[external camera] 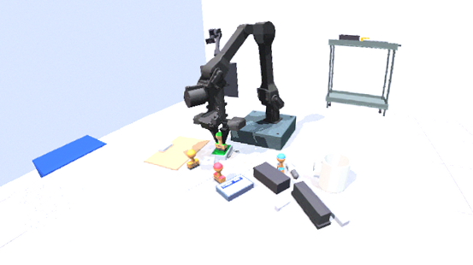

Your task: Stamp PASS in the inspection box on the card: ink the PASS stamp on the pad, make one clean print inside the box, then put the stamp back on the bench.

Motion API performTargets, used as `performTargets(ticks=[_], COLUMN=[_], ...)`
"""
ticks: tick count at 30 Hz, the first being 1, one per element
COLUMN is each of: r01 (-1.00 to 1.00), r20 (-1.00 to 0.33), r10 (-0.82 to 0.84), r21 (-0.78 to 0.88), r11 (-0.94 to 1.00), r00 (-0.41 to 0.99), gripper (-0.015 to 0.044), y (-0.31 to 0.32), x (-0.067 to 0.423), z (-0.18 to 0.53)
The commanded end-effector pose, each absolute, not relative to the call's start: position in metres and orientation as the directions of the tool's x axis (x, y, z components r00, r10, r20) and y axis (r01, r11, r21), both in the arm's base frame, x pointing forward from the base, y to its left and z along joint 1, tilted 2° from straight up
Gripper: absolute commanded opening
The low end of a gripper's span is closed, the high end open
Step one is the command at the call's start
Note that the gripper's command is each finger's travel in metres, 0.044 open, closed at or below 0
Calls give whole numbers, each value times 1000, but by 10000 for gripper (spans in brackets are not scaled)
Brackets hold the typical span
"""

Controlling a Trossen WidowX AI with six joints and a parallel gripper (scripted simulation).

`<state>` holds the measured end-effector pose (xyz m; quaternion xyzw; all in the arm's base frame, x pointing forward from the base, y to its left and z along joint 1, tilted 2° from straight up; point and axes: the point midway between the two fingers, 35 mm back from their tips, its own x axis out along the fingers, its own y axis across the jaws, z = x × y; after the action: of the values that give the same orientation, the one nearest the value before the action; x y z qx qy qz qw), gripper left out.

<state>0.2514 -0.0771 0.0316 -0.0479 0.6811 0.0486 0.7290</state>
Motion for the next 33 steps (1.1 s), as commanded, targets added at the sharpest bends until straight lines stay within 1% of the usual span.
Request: performTargets(ticks=[1,33], r01=[-137,-136], r20=[-998,-998], r10=[9,9], r21=[0,0], r11=[991,991], r00=[69,69], gripper=[0,0], y=[-77,-77], x=[251,251], z=[30,26])
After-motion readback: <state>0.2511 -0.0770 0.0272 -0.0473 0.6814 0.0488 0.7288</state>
